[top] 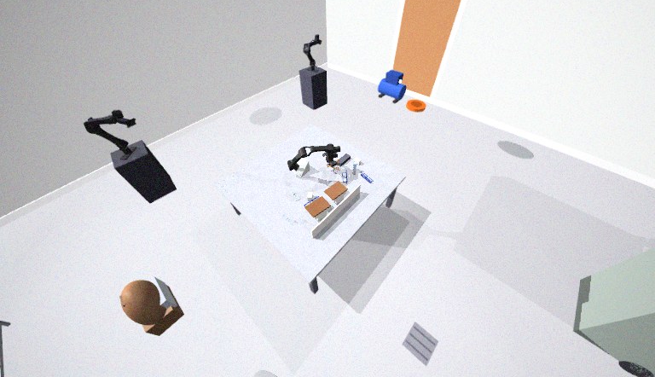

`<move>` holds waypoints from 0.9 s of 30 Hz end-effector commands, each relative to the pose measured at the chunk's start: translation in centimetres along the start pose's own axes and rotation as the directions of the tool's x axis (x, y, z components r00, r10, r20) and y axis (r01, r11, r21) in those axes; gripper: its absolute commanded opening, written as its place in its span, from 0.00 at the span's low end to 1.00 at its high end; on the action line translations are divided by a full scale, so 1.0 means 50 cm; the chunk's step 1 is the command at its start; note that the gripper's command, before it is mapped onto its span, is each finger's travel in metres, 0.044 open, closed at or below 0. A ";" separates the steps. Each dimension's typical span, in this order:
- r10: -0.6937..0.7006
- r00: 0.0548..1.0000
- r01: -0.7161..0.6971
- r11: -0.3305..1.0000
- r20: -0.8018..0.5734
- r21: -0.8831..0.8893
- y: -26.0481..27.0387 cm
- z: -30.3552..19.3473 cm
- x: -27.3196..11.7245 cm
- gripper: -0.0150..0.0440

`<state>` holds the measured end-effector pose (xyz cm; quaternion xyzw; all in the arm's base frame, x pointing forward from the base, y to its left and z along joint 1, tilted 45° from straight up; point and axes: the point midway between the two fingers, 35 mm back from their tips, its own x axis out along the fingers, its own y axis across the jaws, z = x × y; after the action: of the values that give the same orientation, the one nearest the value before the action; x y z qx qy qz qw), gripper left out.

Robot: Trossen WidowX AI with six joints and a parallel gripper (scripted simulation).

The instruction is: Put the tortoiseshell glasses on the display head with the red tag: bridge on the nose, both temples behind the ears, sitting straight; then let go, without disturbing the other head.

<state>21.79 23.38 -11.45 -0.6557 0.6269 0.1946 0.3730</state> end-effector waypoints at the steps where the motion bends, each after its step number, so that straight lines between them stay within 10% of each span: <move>1: -0.005 1.000 0.005 1.000 0.002 -0.006 0.005 0.008 0.000 0.25; 27: -0.004 1.000 0.004 1.000 0.003 -0.006 0.020 0.034 0.000 0.25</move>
<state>21.33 24.21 -12.59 -0.6589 0.6260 0.1949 0.3687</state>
